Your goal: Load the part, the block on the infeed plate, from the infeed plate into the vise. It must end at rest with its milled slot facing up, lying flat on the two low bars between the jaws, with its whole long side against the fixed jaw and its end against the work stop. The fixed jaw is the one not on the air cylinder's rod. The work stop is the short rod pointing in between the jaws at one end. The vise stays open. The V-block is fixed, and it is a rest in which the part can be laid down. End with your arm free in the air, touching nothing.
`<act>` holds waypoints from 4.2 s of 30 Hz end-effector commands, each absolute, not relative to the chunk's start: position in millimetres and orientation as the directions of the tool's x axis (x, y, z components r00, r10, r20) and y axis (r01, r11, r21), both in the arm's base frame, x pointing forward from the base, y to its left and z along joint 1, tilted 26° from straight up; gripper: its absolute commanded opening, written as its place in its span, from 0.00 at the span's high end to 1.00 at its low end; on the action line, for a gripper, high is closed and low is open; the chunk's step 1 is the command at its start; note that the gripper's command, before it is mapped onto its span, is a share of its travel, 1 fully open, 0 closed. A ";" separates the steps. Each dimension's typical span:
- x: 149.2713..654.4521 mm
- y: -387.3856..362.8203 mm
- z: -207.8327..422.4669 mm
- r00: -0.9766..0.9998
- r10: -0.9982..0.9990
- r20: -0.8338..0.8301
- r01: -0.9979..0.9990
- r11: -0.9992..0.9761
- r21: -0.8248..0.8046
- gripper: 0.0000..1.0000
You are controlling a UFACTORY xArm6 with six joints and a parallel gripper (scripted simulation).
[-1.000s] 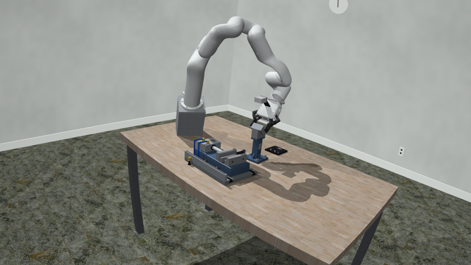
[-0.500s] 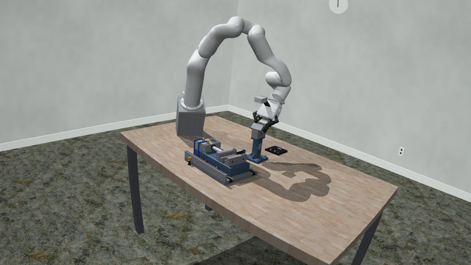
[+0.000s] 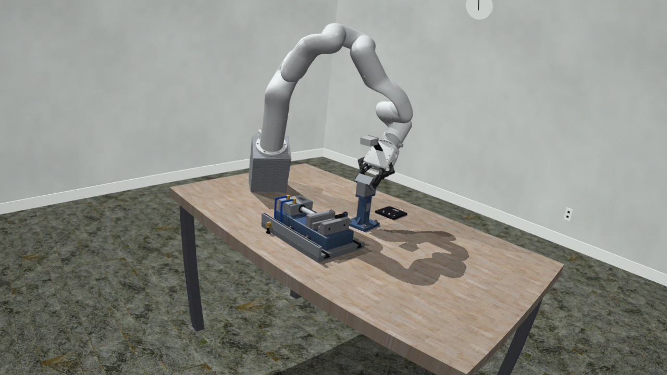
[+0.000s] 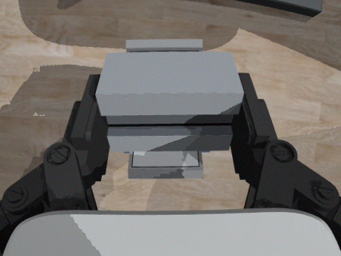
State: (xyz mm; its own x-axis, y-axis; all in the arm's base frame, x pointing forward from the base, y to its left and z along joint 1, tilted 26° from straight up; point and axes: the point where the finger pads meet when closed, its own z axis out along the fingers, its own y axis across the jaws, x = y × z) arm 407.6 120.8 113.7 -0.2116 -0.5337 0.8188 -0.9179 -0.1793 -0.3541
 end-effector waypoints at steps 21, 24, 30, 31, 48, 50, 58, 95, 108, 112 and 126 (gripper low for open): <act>407.9 121.6 114.9 -0.213 -0.535 0.817 -0.917 -0.179 -0.356 1.00; 407.8 121.7 115.0 -0.213 -0.535 0.817 -0.917 -0.179 -0.356 1.00; 407.3 121.8 115.8 -0.213 -0.535 0.817 -0.917 -0.179 -0.356 1.00; 407.2 121.9 116.0 -0.213 -0.535 0.817 -0.917 -0.179 -0.356 1.00; 404.4 123.0 121.0 -0.213 -0.535 0.817 -0.917 -0.179 -0.356 1.00; 404.0 123.2 122.0 -0.213 -0.535 0.817 -0.917 -0.179 -0.356 1.00; 402.6 123.9 125.2 -0.213 -0.535 0.817 -0.917 -0.179 -0.356 1.00; 396.2 127.3 140.1 -0.213 -0.535 0.817 -0.917 -0.179 -0.356 1.00; 395.7 127.6 141.2 -0.213 -0.535 0.817 -0.917 -0.179 -0.356 1.00; 395.6 127.6 141.3 -0.213 -0.535 0.817 -0.917 -0.179 -0.356 1.00; 395.6 127.6 141.3 -0.213 -0.535 0.817 -0.917 -0.179 -0.356 1.00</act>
State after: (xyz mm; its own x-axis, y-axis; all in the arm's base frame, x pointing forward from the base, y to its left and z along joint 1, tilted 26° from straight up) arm 395.1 126.7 140.2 -0.2114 -0.5333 0.8191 -0.9180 -0.1792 -0.3537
